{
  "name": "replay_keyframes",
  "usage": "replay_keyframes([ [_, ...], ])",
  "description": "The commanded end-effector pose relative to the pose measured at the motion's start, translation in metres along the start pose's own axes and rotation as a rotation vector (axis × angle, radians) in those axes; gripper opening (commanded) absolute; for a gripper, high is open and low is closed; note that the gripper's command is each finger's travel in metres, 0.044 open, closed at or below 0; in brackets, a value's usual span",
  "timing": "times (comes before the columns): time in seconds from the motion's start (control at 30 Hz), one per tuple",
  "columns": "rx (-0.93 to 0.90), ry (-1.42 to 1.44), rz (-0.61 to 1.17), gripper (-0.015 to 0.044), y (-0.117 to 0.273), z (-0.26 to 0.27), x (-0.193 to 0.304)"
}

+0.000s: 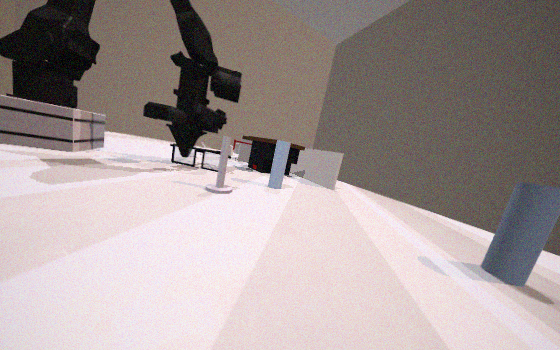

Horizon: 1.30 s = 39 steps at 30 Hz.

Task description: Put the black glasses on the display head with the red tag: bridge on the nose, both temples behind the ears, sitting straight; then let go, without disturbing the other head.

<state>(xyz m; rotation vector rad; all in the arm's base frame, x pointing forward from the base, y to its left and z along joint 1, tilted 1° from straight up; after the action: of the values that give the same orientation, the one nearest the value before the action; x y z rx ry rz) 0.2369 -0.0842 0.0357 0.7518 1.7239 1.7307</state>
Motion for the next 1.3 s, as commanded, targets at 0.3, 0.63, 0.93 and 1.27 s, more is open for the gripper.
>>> replay_keyframes([
  [0.3,-0.002,0.000,0.000,0.0000,0.037,0.002,-0.005],
  [0.63,-0.004,-0.002,0.000,0.0000,0.096,0.003,-0.008],
  [0.93,-0.004,-0.002,-0.001,0.0000,0.103,-0.004,-0.018],
  [1.27,0.000,-0.002,-0.005,0.0000,0.105,-0.041,-0.054],
])
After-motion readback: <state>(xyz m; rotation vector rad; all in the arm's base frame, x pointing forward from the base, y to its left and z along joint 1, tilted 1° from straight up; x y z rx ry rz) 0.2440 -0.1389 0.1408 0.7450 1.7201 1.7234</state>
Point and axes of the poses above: the point midway between the two fingers, 35 mm back from their tips, its own y axis back along the fingers, its own z axis across the jaws, x = y × z, the point moved 6 cm from there along y, back along the fingers, and after that the axes turned 5 degrees about -y, right-handed, at the moved point
